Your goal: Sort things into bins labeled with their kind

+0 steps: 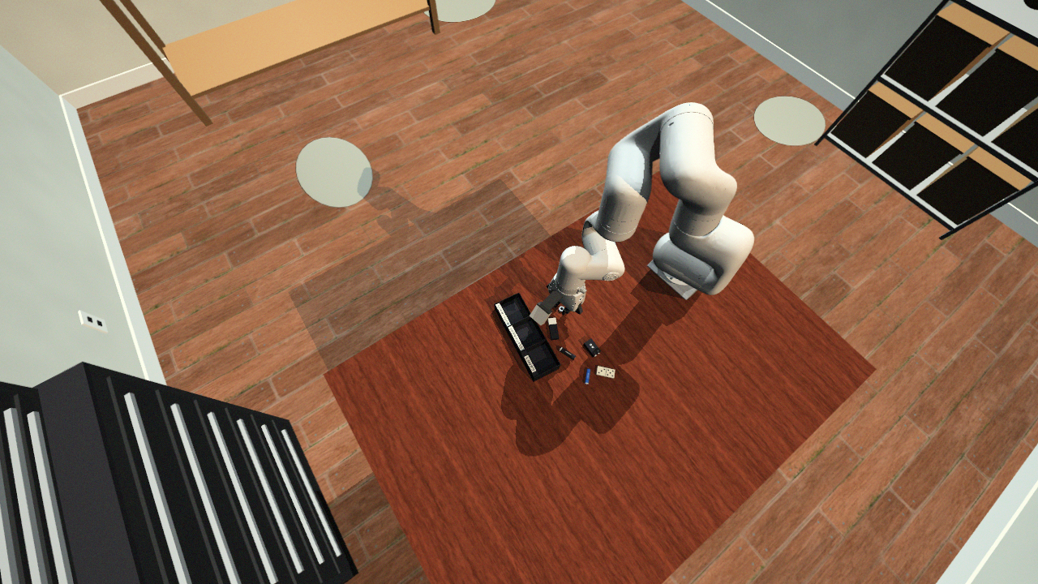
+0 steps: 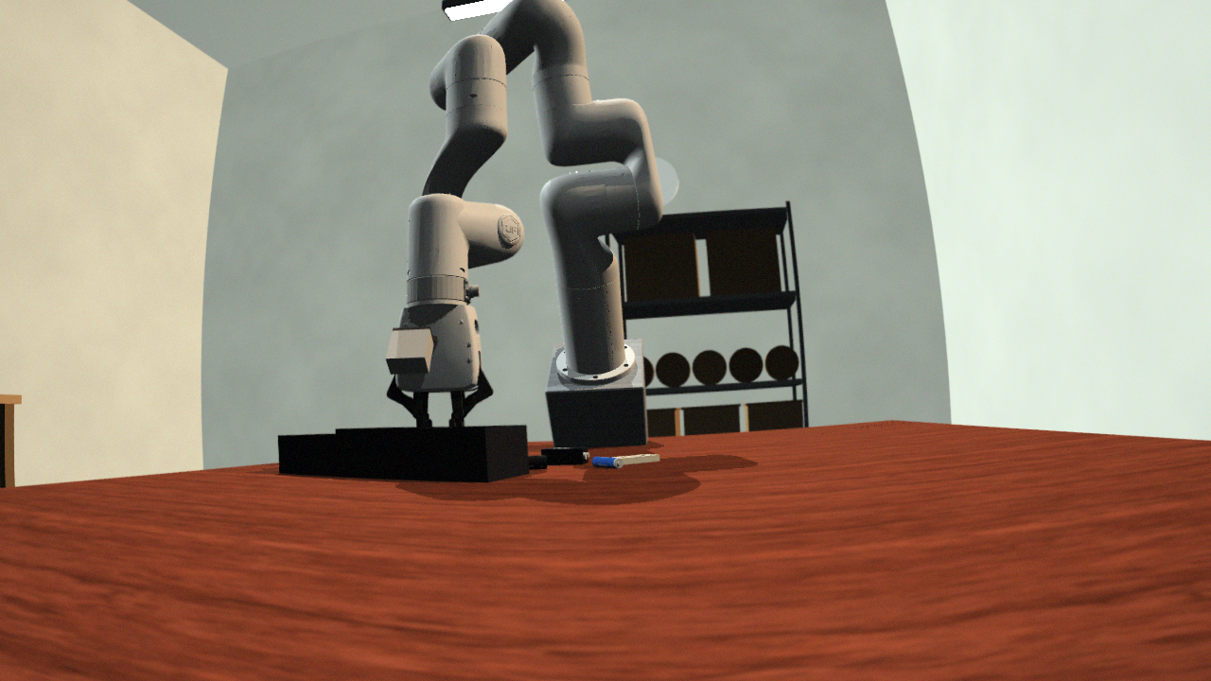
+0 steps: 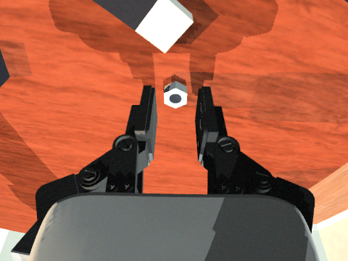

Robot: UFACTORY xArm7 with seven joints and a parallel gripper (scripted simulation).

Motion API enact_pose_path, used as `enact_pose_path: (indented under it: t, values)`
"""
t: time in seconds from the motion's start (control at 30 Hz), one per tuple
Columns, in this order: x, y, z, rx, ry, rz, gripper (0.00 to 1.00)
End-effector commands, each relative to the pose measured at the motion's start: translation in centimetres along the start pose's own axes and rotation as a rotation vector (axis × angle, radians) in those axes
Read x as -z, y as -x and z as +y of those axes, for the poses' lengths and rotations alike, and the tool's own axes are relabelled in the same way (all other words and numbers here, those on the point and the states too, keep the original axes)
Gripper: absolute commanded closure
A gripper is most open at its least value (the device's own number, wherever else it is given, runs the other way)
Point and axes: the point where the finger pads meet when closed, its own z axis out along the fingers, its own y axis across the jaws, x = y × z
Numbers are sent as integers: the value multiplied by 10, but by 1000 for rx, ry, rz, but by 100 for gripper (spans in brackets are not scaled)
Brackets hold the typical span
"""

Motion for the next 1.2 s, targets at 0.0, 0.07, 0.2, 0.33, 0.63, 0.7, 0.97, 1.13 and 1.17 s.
enact_pose_path:
  t: [0.0, 0.07, 0.2, 0.33, 0.63, 0.7, 0.97, 1.13, 1.17]
  values:
    - [-3, 0, 0, 0, 0, 2, 70]
    - [-5, 0, 0, 0, 0, 2, 70]
    - [-11, 1, 0, 0, 0, 2, 70]
    - [-12, 1, 0, 0, 0, 2, 70]
    - [-12, 1, 0, 0, 0, 2, 70]
    - [-12, 1, 0, 0, 0, 2, 100]
    - [-12, 1, 0, 0, 0, 2, 100]
    - [-12, 1, 0, 0, 0, 2, 100]
    - [-12, 1, 0, 0, 0, 2, 100]
